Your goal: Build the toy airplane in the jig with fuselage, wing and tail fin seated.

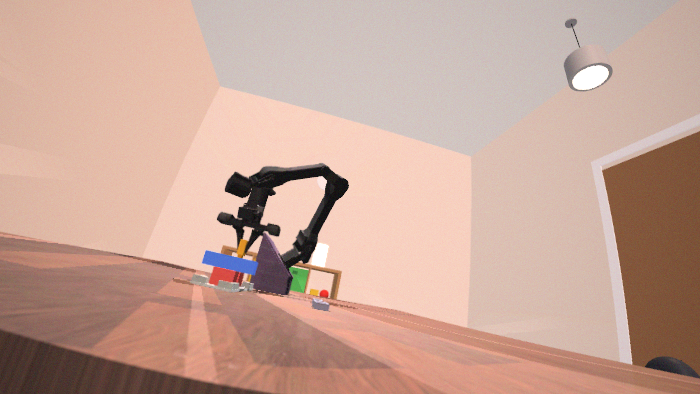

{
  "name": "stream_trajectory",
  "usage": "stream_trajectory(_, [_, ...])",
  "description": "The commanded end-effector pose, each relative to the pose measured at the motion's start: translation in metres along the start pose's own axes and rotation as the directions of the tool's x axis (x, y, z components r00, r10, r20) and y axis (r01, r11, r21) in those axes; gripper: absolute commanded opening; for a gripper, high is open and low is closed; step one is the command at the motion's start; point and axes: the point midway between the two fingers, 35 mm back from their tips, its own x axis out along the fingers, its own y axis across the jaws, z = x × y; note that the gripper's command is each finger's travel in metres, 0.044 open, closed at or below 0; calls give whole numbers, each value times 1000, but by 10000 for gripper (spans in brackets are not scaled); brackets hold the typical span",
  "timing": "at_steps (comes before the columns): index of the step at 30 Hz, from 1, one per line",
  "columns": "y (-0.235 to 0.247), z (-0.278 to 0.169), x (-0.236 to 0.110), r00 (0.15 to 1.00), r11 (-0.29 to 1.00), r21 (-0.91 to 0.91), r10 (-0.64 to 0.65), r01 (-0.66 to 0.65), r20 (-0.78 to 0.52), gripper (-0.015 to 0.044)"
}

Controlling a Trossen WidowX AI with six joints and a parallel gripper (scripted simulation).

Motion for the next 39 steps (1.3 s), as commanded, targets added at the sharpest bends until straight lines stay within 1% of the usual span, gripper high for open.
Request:
stream_trajectory(1, [-2,-1,-1,1000,1000,-2,-5,5,-2,66])
stream_trajectory(26, [-3,-1,38,1000,1000,-2,-3,3,-1,66])
stream_trajectory(39, [-3,-1,39,1000,1000,-2,-3,3,-1,66])
